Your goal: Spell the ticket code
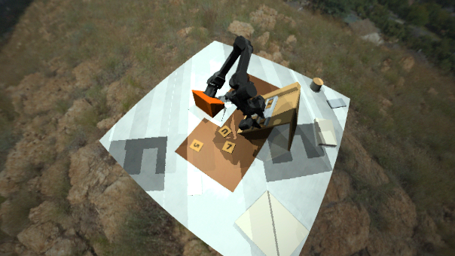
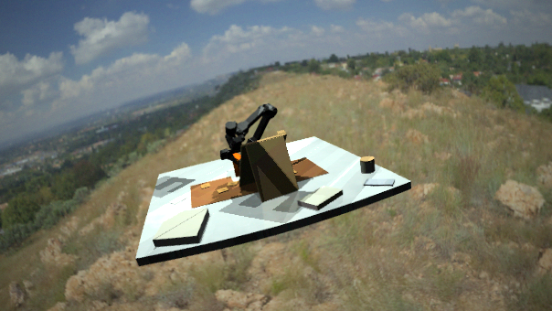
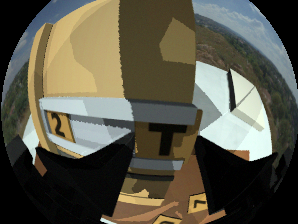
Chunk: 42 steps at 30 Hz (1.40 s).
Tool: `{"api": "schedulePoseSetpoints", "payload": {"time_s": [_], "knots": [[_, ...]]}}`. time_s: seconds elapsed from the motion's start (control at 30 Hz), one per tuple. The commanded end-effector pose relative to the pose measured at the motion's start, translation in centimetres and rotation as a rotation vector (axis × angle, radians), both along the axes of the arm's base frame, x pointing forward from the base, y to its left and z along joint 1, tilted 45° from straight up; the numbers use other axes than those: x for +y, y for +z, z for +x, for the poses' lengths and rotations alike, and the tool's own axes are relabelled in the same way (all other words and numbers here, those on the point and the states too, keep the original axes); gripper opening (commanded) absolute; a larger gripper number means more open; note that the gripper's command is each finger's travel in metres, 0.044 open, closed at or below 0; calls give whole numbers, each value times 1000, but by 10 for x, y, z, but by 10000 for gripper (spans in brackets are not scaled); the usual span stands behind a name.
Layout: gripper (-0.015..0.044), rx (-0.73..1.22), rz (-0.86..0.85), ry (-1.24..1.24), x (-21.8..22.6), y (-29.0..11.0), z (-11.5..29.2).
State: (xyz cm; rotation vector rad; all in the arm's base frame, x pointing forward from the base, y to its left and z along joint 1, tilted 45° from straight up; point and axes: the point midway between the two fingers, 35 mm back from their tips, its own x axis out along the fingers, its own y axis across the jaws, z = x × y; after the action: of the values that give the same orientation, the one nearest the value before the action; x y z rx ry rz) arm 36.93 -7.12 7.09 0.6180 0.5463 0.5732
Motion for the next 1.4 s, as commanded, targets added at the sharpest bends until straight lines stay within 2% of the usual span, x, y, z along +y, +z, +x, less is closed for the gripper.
{"api": "schedulePoseSetpoints", "payload": {"time_s": [0.0,1.37], "knots": [[0,9,5,0,4,1,-2],[0,10,6,0,21,14,-11]]}}
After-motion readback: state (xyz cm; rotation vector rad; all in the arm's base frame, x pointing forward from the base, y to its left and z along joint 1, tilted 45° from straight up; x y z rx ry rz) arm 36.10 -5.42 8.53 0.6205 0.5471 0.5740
